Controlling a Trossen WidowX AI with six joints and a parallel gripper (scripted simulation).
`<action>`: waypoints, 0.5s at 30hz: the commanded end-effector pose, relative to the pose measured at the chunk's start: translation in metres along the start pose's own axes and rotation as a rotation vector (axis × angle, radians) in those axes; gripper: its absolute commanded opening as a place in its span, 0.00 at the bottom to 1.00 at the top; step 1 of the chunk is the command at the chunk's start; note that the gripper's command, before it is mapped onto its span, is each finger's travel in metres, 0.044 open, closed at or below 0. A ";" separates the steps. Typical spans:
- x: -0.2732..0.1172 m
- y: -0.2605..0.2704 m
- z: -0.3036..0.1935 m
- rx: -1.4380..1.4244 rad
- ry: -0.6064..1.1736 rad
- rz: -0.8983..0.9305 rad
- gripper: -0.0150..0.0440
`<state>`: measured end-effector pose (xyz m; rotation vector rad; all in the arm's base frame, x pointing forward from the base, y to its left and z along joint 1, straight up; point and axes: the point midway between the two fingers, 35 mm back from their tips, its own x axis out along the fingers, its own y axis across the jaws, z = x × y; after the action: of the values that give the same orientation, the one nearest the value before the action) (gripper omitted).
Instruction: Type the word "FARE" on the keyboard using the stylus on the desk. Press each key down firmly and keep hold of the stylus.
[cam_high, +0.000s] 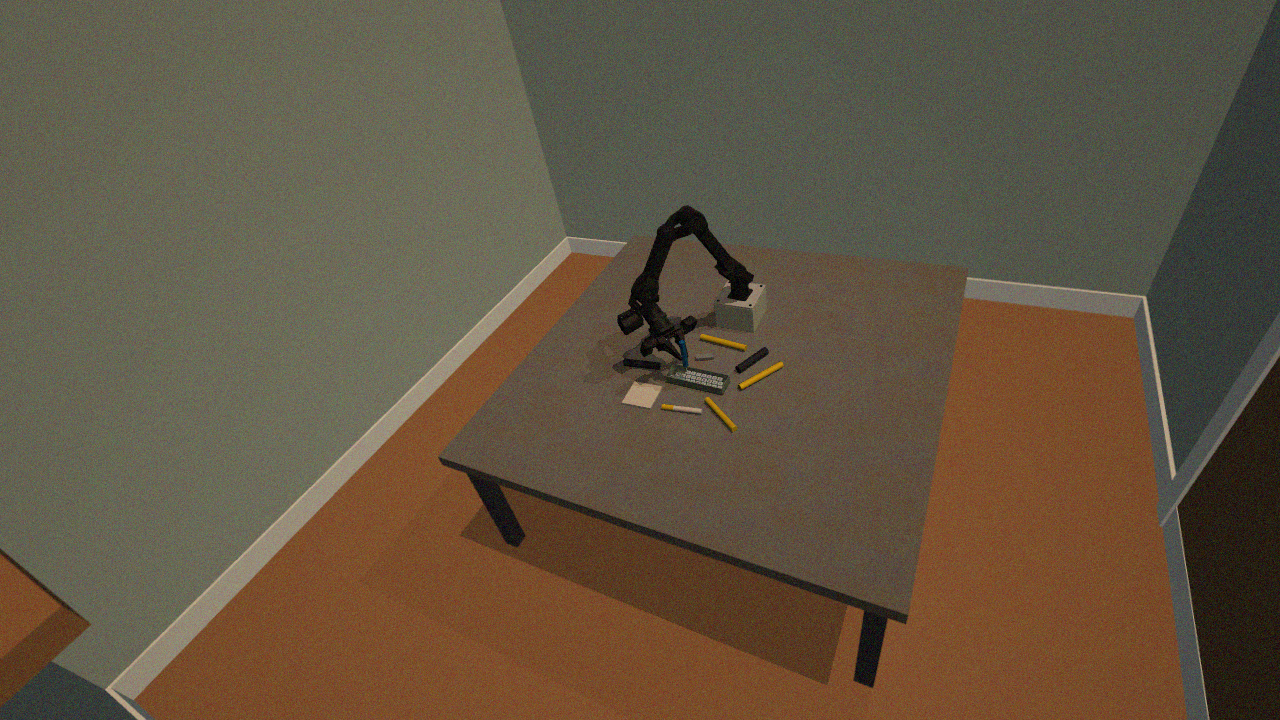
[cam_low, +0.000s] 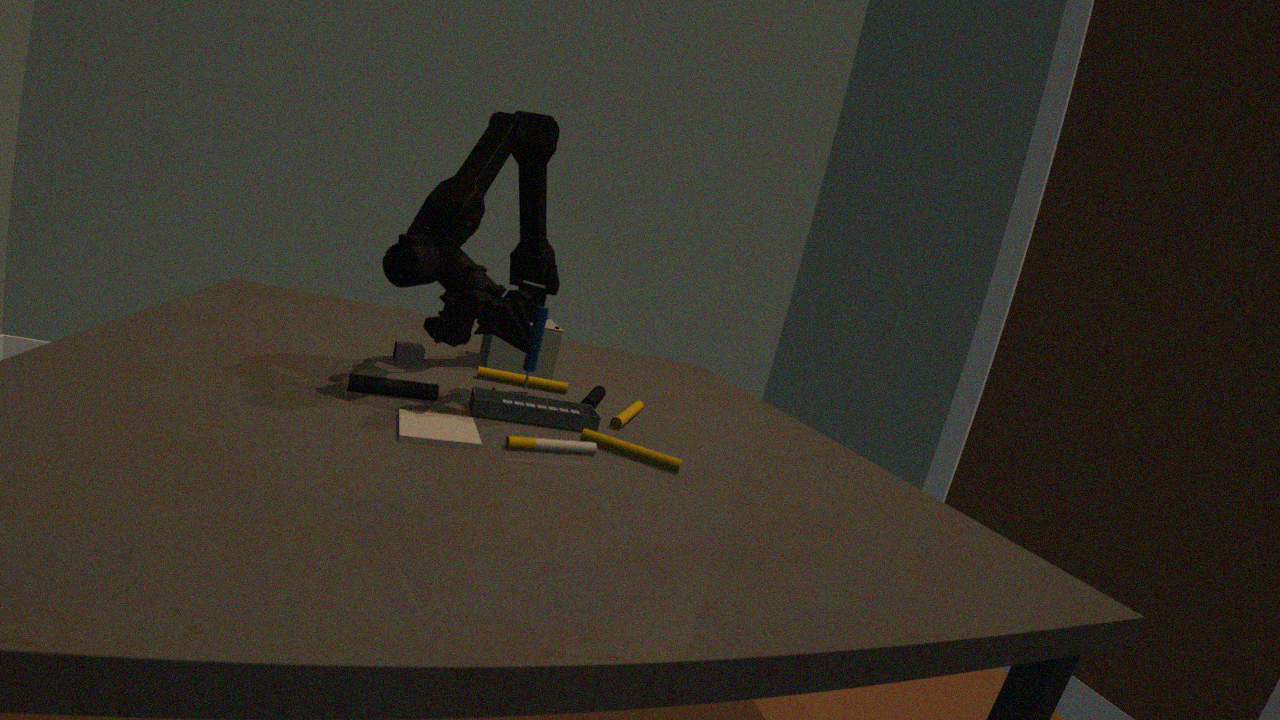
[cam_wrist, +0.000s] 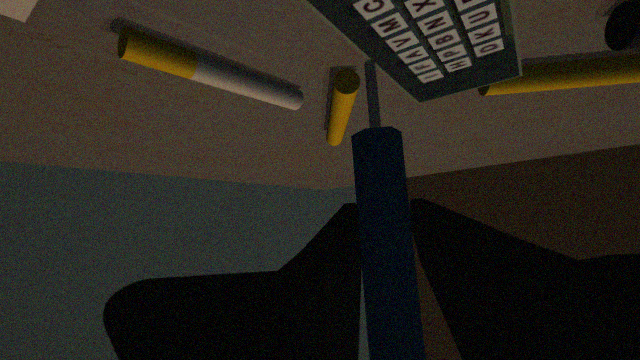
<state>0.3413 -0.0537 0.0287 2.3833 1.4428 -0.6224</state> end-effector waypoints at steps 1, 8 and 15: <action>0.001 -0.005 -0.001 0.002 0.000 0.000 0.25; 0.007 -0.026 -0.007 0.003 0.001 0.002 0.25; 0.012 -0.048 -0.012 0.003 0.003 0.003 0.25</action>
<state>0.3123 -0.0228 0.0296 2.3830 1.4414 -0.6263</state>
